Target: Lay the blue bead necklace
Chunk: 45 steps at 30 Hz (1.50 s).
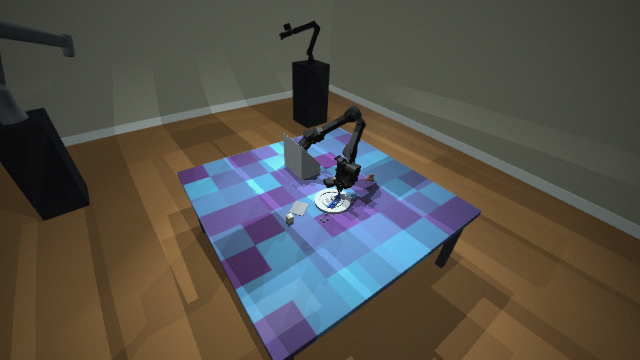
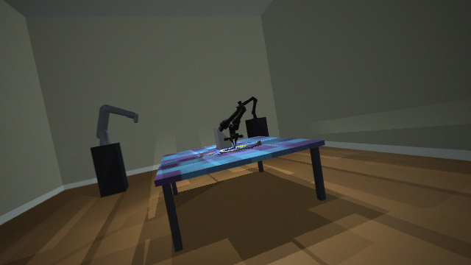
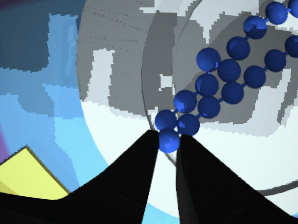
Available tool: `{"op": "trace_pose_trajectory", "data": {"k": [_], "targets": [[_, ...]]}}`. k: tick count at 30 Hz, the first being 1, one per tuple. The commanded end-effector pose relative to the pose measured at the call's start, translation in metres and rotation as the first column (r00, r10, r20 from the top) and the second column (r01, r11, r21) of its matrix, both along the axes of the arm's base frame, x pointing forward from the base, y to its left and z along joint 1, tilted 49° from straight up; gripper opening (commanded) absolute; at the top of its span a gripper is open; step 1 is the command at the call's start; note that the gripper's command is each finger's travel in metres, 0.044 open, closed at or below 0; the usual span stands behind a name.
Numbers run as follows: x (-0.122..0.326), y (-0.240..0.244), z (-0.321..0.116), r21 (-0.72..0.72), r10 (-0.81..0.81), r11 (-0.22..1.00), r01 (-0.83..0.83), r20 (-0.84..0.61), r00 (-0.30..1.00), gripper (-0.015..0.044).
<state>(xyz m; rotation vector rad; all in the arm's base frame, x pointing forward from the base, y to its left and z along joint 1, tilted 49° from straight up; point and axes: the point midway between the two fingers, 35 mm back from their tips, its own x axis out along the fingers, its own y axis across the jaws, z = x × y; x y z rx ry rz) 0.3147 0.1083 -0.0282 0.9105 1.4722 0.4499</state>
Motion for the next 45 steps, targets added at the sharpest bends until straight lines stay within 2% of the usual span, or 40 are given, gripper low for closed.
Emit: {"op": "trace_pose_trajectory", "data": {"k": [1,7,24,45], "targets": [[0.0,0.005,-0.003,0.0,-0.001,1.0,0.001,-0.005,1.0,0.0],[0.0,0.012,-0.009,0.0,-0.001,1.0,0.001,-0.005,1.0,0.0],[0.0,0.006,-0.003,0.003,-0.002,1.0,0.002,-0.005,1.0,0.044],[0.0,0.0,0.002,0.0,-0.001,1.0,0.001,-0.005,1.0,0.044]]}}
